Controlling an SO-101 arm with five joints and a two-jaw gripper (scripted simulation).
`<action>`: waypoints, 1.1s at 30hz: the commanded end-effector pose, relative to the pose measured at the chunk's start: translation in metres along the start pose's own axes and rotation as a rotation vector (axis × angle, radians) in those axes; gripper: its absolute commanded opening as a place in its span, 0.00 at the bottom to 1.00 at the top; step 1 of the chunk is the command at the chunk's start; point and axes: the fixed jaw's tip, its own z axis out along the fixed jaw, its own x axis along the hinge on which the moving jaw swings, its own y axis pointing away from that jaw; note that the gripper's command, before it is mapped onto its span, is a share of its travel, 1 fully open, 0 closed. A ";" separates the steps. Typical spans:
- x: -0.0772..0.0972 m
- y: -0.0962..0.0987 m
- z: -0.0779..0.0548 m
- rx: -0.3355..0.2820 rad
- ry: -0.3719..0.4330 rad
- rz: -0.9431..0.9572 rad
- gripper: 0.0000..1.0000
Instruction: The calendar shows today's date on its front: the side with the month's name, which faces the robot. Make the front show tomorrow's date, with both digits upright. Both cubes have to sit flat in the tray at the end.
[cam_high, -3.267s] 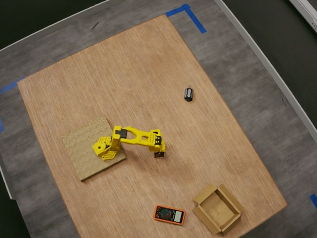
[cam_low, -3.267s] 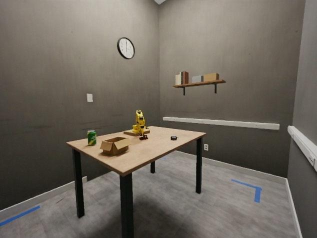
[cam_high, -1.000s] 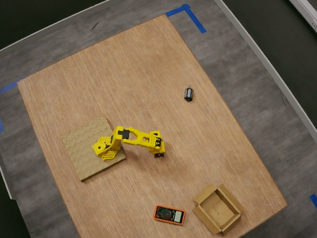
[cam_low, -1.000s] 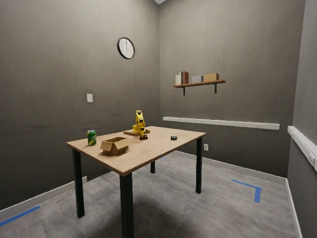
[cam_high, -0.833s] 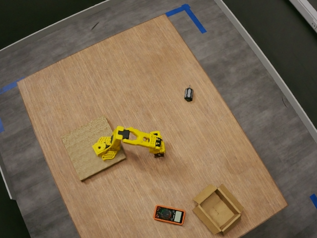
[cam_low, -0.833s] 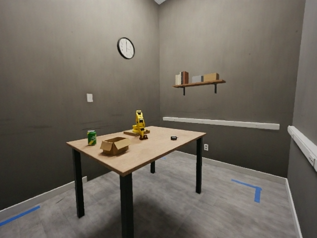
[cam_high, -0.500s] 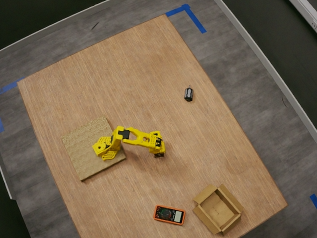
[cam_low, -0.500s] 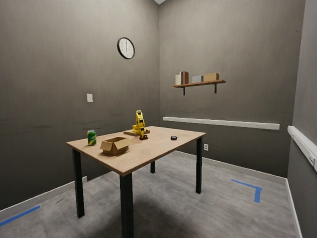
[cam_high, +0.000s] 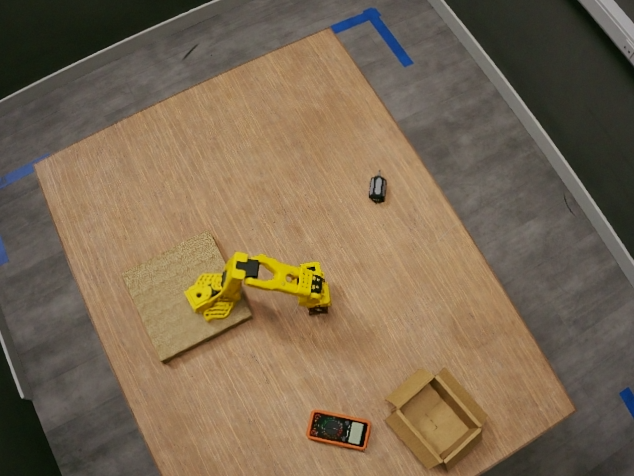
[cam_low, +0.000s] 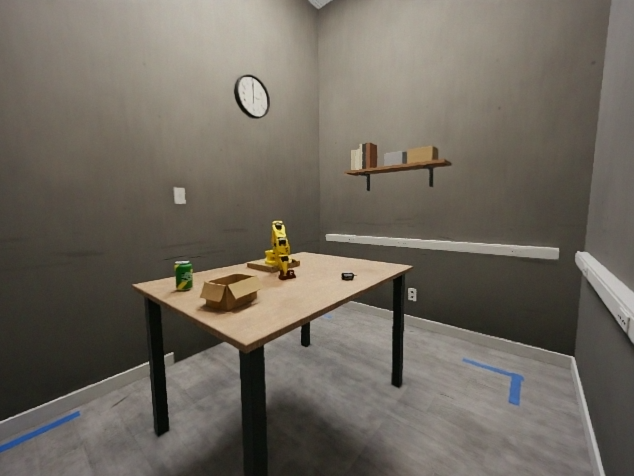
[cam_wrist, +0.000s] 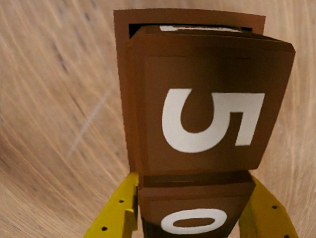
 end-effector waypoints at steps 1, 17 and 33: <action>0.001 0.006 0.005 -0.027 -0.008 -0.002 0.20; 0.001 0.006 0.005 -0.027 -0.008 -0.002 0.33; 0.001 0.005 0.003 -0.027 -0.008 -0.002 0.36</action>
